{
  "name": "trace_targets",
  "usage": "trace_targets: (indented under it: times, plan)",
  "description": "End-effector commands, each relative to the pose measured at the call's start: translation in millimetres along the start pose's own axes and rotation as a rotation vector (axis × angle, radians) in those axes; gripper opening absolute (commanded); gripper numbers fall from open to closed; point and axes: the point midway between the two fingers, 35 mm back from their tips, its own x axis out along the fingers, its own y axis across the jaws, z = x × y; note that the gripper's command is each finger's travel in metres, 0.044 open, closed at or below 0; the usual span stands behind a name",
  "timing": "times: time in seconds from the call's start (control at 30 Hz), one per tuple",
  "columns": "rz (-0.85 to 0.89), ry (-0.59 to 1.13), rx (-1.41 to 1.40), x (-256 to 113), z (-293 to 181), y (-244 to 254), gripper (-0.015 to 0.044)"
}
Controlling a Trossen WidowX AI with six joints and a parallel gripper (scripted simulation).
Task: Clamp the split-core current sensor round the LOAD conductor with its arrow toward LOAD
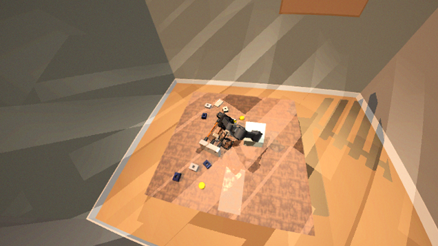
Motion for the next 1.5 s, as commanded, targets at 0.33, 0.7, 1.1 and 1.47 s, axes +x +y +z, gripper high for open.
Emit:
trace_targets:
  times: [0.33, 0.7, 1.1, 1.47]
  plan:
    - [0.0, 0.0, 0.0, 0.1, -0.1, 0.6, 0.0]
    - [0.0, 0.0, 0.0, 5.2, -0.1, 0.6, 0.0]
    - [0.001, -0.002, -0.005, 1.4, 0.1, 0.8, 0.0259]
    - [0.001, -0.002, -0.005, 1.4, 0.1, 0.8, 0.0259]
